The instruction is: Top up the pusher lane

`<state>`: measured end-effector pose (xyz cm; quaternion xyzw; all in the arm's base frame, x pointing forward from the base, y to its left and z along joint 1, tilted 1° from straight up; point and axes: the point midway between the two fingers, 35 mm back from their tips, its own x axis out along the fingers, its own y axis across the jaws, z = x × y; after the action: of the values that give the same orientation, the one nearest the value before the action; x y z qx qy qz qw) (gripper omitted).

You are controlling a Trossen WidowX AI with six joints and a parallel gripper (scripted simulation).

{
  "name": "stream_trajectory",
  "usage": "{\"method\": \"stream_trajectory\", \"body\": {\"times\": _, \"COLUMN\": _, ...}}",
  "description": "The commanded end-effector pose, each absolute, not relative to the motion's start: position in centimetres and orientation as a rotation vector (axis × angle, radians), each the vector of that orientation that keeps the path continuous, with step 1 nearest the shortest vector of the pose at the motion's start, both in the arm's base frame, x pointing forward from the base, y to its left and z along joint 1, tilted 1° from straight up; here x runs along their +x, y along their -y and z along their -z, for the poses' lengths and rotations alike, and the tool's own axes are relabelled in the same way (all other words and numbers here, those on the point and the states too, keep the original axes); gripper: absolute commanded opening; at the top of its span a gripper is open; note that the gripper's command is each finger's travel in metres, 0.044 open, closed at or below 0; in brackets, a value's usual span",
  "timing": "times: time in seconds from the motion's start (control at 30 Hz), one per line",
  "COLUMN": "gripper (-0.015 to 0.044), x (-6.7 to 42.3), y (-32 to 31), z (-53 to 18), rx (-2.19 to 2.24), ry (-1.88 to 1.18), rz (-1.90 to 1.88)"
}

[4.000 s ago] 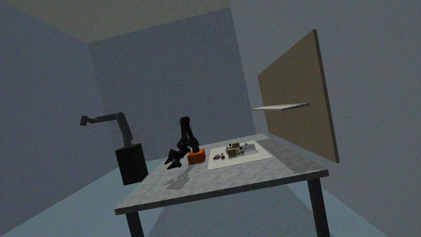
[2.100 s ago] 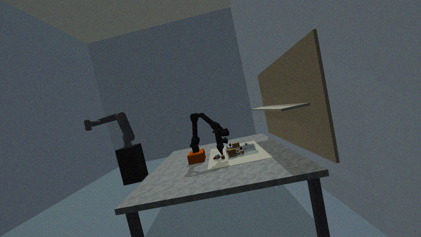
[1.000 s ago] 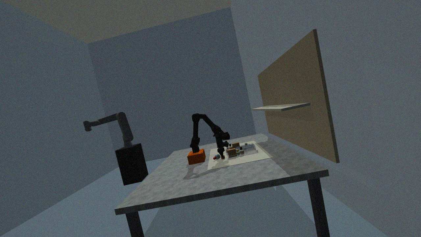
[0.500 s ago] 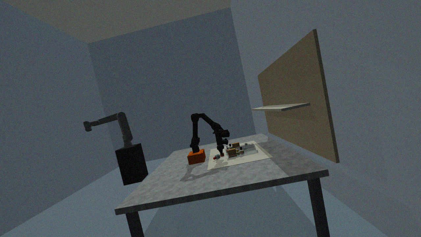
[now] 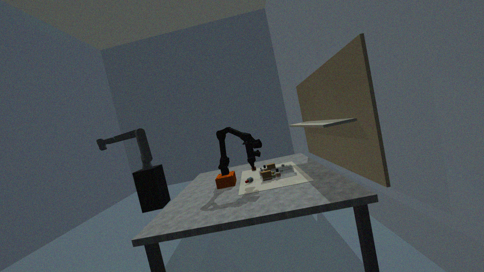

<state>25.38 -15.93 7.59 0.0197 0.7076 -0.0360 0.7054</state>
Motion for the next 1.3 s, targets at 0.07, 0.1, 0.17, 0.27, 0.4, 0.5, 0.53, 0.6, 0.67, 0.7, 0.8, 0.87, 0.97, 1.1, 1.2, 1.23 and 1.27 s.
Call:
{"method": "stream_trajectory", "body": {"times": 0.07, "gripper": 0.0000, "x": 26.4, "y": 14.0, "z": -7.2, "rx": 0.039, "ry": -1.566, "rz": 0.071}}
{"method": "stream_trajectory", "body": {"times": 0.1, "gripper": 0.0000, "x": 26.7, "y": 13.5, "z": -7.0, "rx": 0.038, "ry": -1.566, "rz": 0.069}}
{"method": "stream_trajectory", "body": {"times": 0.17, "gripper": 0.0000, "x": 27.0, "y": 12.5, "z": -6.6, "rx": 0.036, "ry": -1.566, "rz": 0.065}}
{"method": "stream_trajectory", "body": {"times": 0.27, "gripper": 0.0000, "x": 27.5, "y": 11.0, "z": -6.0, "rx": 0.033, "ry": -1.565, "rz": 0.060}}
{"method": "stream_trajectory", "body": {"times": 0.4, "gripper": 0.0000, "x": 28.1, "y": 9.0, "z": -5.3, "rx": 0.029, "ry": -1.565, "rz": 0.053}}
{"method": "stream_trajectory", "body": {"times": 0.5, "gripper": 0.0000, "x": 28.4, "y": 7.5, "z": -4.7, "rx": 0.025, "ry": -1.565, "rz": 0.048}}
{"method": "stream_trajectory", "body": {"times": 0.53, "gripper": 0.0000, "x": 28.4, "y": 7.0, "z": -4.5, "rx": 0.024, "ry": -1.565, "rz": 0.046}}
{"method": "stream_trajectory", "body": {"times": 0.6, "gripper": 0.0000, "x": 28.5, "y": 6.0, "z": -4.1, "rx": 0.022, "ry": -1.565, "rz": 0.043}}
{"method": "stream_trajectory", "body": {"times": 0.67, "gripper": 0.0000, "x": 28.6, "y": 5.0, "z": -3.8, "rx": 0.020, "ry": -1.565, "rz": 0.039}}
{"method": "stream_trajectory", "body": {"times": 0.7, "gripper": 0.0000, "x": 28.6, "y": 4.4, "z": -3.6, "rx": 0.019, "ry": -1.565, "rz": 0.037}}
{"method": "stream_trajectory", "body": {"times": 0.8, "gripper": 0.0000, "x": 28.6, "y": 2.9, "z": -3.0, "rx": 0.015, "ry": -1.566, "rz": 0.032}}
{"method": "stream_trajectory", "body": {"times": 0.87, "gripper": 0.0000, "x": 28.6, "y": 2.0, "z": -2.7, "rx": 0.013, "ry": -1.566, "rz": 0.029}}
{"method": "stream_trajectory", "body": {"times": 0.97, "gripper": 0.0000, "x": 28.6, "y": 1.7, "z": -2.6, "rx": 0.013, "ry": -1.566, "rz": 0.028}}
{"method": "stream_trajectory", "body": {"times": 1.1, "gripper": 0.0000, "x": 28.6, "y": 1.7, "z": -1.8, "rx": 0.013, "ry": -1.566, "rz": 0.028}}
{"method": "stream_trajectory", "body": {"times": 1.2, "gripper": 0.0000, "x": 28.5, "y": 1.7, "z": -0.5, "rx": 0.013, "ry": -1.566, "rz": 0.028}}
{"method": "stream_trajectory", "body": {"times": 1.23, "gripper": 0.0000, "x": 28.5, "y": 1.7, "z": -0.2, "rx": 0.013, "ry": -1.566, "rz": 0.028}}
{"method": "stream_trajectory", "body": {"times": 1.27, "gripper": 0.0000, "x": 28.5, "y": 1.7, "z": -0.1, "rx": 0.013, "ry": -1.566, "rz": 0.028}}
